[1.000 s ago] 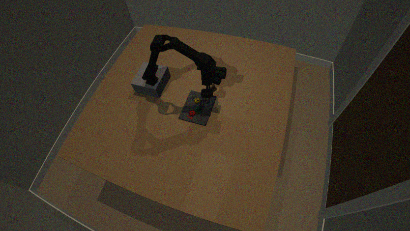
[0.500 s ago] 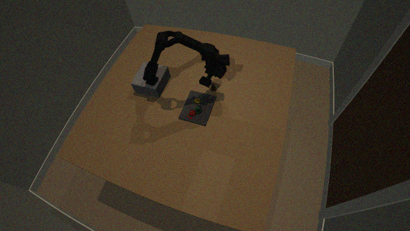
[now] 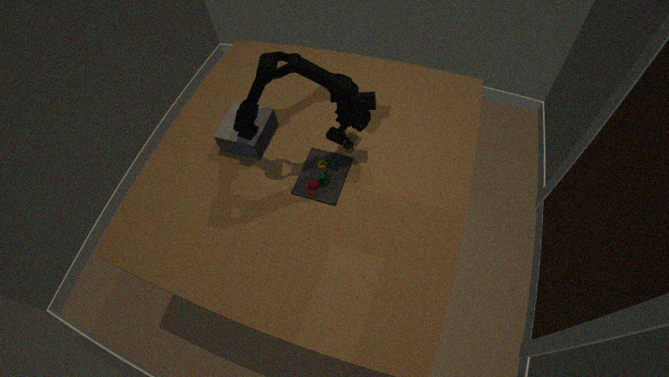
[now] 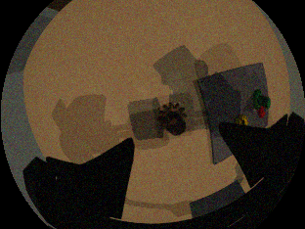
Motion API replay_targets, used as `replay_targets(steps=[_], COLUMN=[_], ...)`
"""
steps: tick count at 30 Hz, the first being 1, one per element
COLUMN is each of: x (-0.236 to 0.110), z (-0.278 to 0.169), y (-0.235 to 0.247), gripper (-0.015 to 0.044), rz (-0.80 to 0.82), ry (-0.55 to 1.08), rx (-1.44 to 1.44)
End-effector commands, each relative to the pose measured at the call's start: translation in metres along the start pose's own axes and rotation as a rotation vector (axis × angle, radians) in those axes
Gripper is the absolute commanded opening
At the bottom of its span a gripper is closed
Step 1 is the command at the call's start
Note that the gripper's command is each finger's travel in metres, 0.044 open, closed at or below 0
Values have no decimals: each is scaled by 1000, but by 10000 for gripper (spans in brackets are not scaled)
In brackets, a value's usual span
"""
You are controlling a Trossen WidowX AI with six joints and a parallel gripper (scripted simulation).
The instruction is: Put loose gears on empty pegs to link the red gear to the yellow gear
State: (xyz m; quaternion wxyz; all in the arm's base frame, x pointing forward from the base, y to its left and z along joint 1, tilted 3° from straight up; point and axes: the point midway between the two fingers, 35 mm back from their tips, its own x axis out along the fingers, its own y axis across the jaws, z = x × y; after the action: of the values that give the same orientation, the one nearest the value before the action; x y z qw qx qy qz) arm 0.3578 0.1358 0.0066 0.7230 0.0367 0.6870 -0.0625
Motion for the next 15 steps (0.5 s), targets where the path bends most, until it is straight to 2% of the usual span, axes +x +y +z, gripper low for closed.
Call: replay_targets(steps=[1,15], x=[6,28], z=[-1,0], y=[-1,-1], gripper=[440,440], rz=[-3,-3], ry=[-1,-1], rx=[7,7])
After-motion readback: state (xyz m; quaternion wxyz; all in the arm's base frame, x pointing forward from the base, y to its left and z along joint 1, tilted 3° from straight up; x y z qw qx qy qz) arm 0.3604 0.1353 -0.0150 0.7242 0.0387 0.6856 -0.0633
